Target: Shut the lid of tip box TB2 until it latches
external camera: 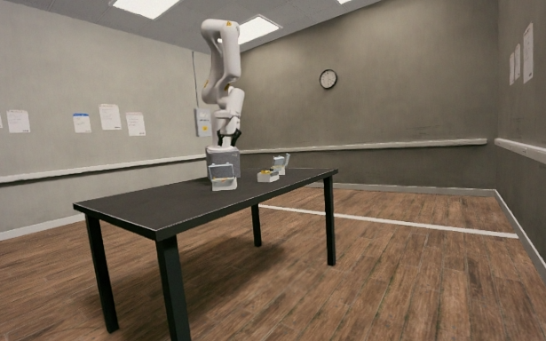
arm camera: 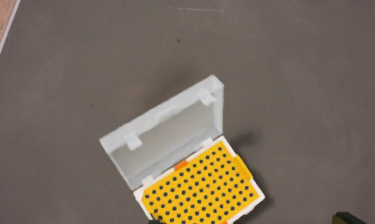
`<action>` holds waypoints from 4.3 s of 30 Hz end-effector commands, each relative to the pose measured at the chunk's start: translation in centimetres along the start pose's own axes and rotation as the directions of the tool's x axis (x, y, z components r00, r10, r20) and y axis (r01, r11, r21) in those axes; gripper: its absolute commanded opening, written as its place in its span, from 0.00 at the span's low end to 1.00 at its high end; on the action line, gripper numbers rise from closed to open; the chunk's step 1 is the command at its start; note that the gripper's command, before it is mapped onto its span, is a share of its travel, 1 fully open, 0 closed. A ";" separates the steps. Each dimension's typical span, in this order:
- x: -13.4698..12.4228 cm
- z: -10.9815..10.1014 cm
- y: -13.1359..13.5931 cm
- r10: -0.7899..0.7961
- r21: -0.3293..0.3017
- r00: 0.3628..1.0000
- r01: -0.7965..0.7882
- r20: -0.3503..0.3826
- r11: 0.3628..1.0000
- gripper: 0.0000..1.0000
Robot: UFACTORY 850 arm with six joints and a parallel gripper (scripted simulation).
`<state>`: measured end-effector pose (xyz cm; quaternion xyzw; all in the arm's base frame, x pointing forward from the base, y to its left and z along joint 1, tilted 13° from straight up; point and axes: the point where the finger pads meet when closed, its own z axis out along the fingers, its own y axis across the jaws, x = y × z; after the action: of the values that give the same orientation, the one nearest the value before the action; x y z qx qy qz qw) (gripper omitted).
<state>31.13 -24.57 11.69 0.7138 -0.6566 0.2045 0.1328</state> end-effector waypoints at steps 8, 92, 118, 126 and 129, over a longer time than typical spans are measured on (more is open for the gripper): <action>-3.9 -1.2 2.5 0.034 0.047 0.999 -0.035 0.029 0.998 1.00; -15.4 16.1 4.2 0.067 0.078 0.994 -0.073 0.083 0.994 1.00; -15.4 16.1 4.2 0.067 0.078 0.994 -0.073 0.083 0.994 1.00; -15.4 16.1 4.2 0.067 0.078 0.994 -0.073 0.083 0.994 1.00; -15.4 16.1 4.2 0.067 0.078 0.994 -0.073 0.083 0.994 1.00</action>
<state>28.04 -18.77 -10.03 0.7028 -0.6772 0.2064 0.0698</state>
